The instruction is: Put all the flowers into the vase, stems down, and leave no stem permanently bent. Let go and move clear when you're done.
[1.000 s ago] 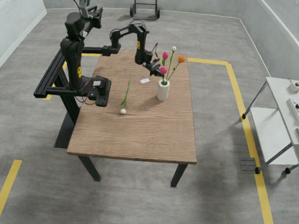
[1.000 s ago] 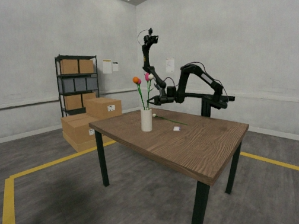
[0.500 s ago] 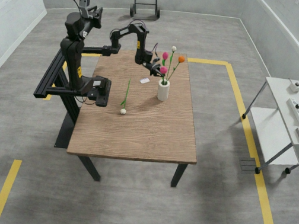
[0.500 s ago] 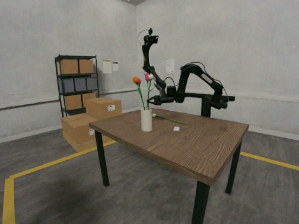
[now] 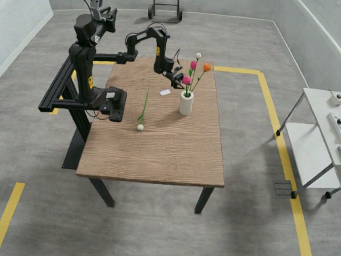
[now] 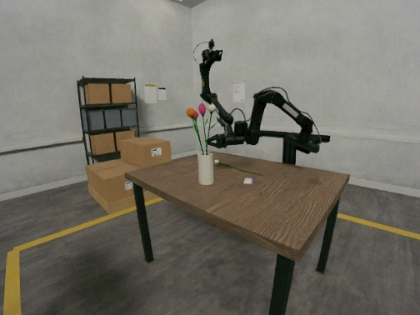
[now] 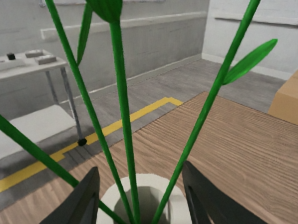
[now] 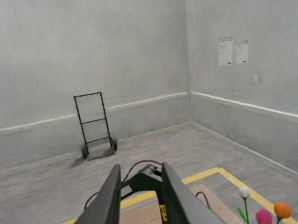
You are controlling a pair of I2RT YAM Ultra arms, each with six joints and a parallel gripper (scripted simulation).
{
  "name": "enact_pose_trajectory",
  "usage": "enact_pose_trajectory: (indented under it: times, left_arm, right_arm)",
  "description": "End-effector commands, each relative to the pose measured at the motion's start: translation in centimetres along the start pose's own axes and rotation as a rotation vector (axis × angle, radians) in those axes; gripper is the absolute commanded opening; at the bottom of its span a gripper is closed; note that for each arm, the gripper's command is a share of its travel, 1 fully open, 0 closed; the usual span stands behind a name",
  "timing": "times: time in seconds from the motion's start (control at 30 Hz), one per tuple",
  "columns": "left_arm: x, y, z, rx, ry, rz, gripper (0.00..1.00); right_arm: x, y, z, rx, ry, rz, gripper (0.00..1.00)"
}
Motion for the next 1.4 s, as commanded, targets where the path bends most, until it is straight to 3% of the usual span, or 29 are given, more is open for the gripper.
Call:
enact_pose_trajectory:
  times: [0.0, 0.53, 1.13, 1.37]
  left_arm:
    - [-2.0, -0.1, 0.7, -0.001, -0.071, 0.005, 0.60]
    - [-1.8, -0.2, 0.7, 0.000, -0.070, 0.005, 0.60]
    - [-1.7, -0.4, -3.5, 0.009, -0.035, 0.006, 0.60]
    - [-2.0, -0.3, -3.7, 0.008, -0.038, 0.005, 0.60]
  right_arm:
    - [0.0, 0.0, 0.7, 0.008, 0.020, 0.002, 0.30]
    - [0.0, 0.0, 0.7, 0.008, 0.020, 0.002, 0.30]
    - [0.0, 0.0, 0.7, 0.008, 0.020, 0.002, 0.30]
    - [0.0, 0.0, 0.7, 0.008, 0.020, 0.002, 0.30]
Point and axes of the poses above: on each arm, the point where the finger pads meet when closed, its own z axis out along the fingers, its own y axis across the jaws, x = y × z, the point moved 8 cm from there along -z, back along the fingers, and after that the axes turned 9 degrees about z, right-handed, at the moved point
